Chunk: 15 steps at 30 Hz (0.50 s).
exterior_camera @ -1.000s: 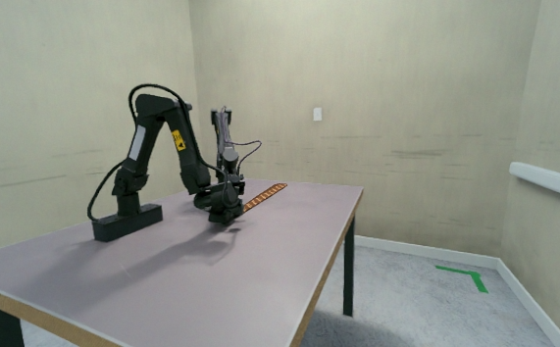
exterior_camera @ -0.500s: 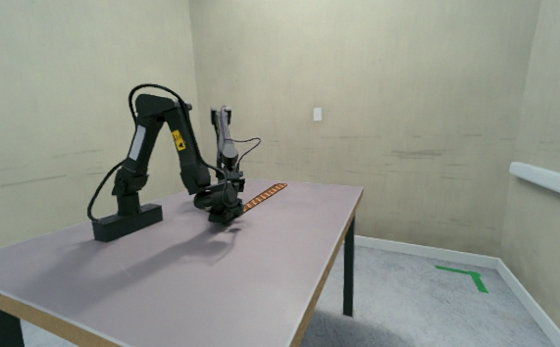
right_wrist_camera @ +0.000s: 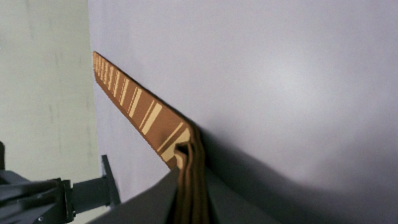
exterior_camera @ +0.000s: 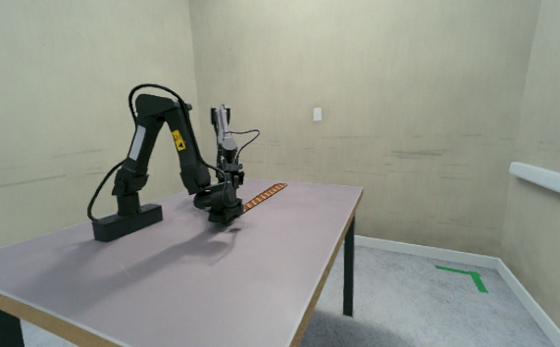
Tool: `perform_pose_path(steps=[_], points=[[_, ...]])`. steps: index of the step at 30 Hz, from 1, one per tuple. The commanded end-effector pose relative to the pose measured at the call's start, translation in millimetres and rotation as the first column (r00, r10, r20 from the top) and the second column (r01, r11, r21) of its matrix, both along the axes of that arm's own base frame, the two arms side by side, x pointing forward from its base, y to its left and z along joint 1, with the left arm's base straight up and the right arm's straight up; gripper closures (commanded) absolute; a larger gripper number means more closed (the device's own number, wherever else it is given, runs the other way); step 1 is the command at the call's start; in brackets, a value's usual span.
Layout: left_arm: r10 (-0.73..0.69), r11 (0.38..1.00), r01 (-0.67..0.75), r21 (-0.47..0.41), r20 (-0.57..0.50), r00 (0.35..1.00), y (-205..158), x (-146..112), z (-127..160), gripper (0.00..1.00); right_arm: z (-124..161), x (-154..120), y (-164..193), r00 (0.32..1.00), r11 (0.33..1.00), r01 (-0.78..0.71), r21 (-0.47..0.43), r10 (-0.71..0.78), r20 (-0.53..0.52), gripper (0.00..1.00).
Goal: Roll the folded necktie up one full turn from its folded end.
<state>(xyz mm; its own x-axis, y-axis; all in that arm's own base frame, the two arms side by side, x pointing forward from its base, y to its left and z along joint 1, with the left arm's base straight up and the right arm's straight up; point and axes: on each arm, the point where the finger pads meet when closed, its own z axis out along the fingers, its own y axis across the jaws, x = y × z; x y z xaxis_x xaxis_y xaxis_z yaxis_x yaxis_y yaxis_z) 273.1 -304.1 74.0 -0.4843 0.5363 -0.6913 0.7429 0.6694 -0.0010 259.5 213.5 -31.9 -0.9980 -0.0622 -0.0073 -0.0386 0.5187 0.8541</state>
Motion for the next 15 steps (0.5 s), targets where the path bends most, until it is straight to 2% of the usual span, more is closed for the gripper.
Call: perform_pose_path(steps=[1,15], points=[[0.005,1.000,-0.005,-0.014,-0.001,1.000,0.2,3.0,23.0,0.96,3.7,1.1,-5.2,1.000,1.000,-0.008,0.008,0.007,0.026,0.94],[0.009,1.000,-0.009,-0.014,-0.001,1.000,2.8,2.8,36.4,0.96,3.7,2.9,-29.1,1.000,1.000,-0.008,0.008,0.007,0.026,0.94]])
